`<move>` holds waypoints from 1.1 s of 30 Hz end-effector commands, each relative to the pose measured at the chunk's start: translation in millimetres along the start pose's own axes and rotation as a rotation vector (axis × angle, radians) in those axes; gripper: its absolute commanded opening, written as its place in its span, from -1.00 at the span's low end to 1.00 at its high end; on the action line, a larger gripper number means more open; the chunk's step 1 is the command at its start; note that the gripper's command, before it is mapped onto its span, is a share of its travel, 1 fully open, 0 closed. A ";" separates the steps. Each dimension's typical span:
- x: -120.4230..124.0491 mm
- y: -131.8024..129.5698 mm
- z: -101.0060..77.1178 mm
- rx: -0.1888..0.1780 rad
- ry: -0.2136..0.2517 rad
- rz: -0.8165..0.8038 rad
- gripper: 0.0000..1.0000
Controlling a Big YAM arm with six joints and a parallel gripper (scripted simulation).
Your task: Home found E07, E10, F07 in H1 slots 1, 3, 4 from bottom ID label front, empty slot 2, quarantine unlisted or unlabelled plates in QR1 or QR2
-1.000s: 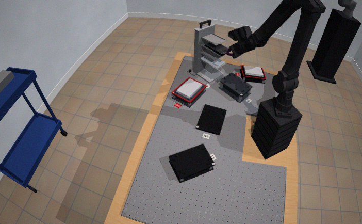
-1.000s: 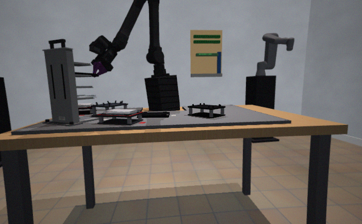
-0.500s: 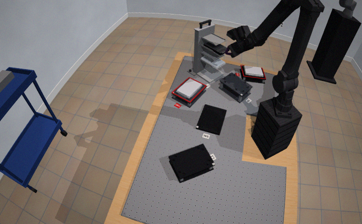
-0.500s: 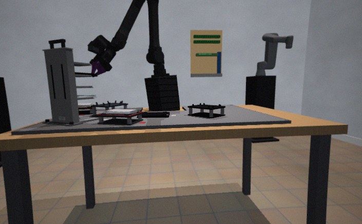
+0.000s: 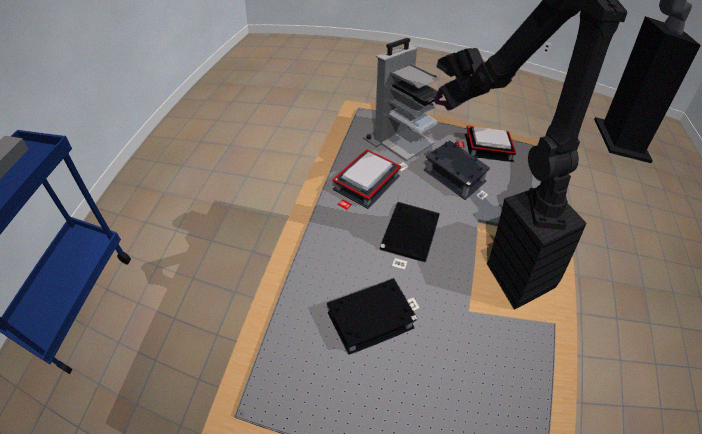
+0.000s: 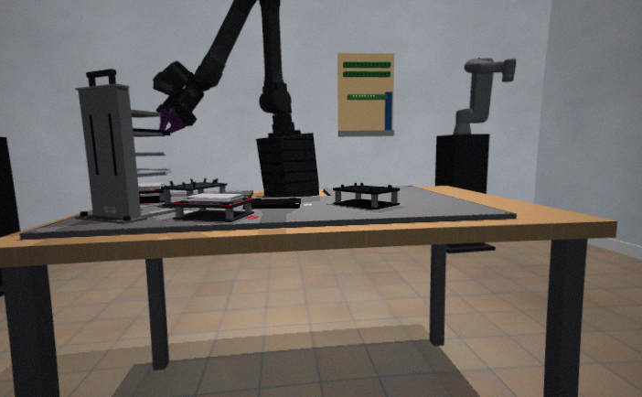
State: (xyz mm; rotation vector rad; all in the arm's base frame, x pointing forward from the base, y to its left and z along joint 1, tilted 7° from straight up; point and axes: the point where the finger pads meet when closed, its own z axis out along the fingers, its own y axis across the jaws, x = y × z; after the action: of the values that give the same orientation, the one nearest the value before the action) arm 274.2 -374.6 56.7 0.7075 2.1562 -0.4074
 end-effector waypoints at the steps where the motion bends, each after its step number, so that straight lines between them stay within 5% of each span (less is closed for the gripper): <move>1: -24.9 -4.9 7.1 0.004 -0.029 0.000 -1.00; 33: -34.4 -2.9 14.7 0.001 -0.035 -0.005 -1.00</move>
State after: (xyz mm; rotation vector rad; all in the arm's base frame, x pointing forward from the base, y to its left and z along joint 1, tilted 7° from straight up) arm 278.1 -378.3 56.8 0.7162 2.1584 -0.4078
